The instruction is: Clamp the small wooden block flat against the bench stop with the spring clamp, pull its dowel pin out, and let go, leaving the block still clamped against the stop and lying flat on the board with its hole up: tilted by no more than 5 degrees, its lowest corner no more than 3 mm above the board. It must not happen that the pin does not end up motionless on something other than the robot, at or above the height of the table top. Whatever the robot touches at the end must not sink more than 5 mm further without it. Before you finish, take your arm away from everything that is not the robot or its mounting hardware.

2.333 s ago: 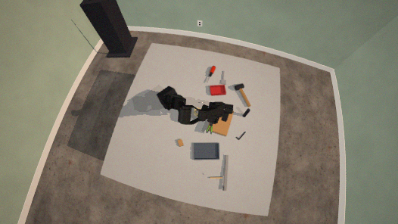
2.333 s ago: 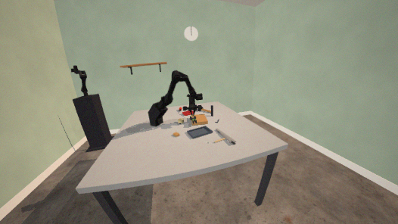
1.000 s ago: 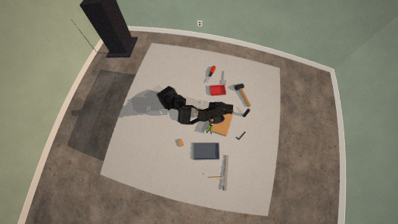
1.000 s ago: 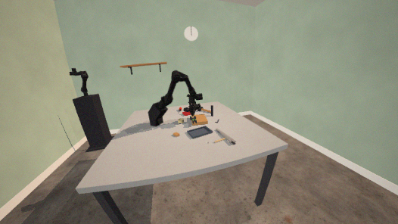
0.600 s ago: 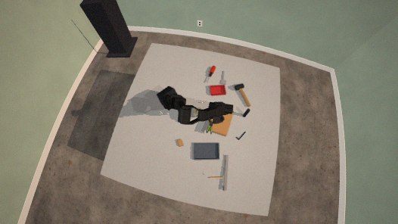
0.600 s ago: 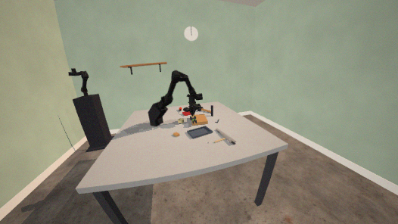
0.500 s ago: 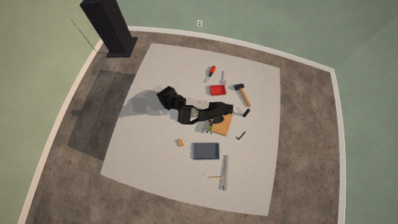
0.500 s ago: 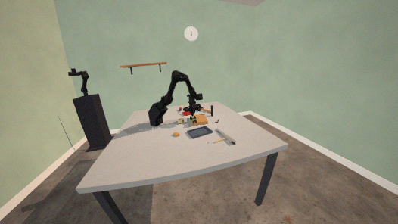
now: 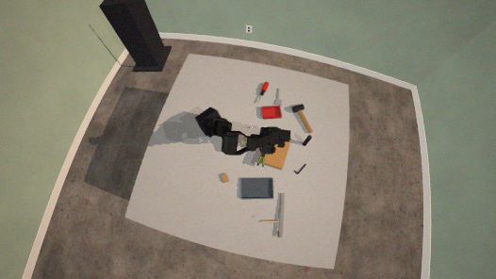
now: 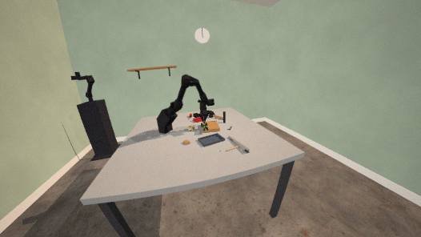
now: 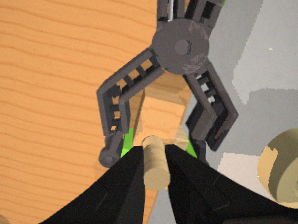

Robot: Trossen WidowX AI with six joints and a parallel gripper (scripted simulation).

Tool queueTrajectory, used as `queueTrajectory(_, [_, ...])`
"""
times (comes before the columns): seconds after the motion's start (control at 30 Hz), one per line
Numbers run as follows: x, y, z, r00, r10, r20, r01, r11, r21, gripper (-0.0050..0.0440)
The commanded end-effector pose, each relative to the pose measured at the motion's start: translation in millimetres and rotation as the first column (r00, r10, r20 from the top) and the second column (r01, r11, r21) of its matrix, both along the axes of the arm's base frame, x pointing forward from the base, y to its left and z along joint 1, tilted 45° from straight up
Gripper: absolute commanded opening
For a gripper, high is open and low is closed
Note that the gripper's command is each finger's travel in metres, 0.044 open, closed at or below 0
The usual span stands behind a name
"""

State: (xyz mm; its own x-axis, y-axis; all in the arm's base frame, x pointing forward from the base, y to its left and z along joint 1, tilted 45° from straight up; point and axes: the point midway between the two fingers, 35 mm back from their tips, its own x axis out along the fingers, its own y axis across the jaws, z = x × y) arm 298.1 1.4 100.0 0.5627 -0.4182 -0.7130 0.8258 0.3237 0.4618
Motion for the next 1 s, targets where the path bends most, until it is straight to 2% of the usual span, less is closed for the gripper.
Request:
queueTrajectory(0.0, [-0.3, 0.4, 0.8, 0.997, -0.062, 0.035, 0.06, 0.997, 0.051, 0.0])
queueTrajectory(0.4, [-0.5, 0.6, 1.1, 0.924, -0.354, 0.148, 0.301, 0.907, 0.294, 0.0])
queueTrajectory(0.47, [-0.5, 0.6, 1.1, 0.924, -0.354, 0.148, 0.301, 0.907, 0.294, 0.0])
queueTrajectory(0.83, [-0.7, 0.8, 1.3, 0.781, -0.599, 0.178, 0.447, 0.735, 0.51, 0.0])
queueTrajectory(0.97, [-0.7, 0.8, 1.4, 0.742, -0.648, 0.176, 0.469, 0.687, 0.555, 0.0])
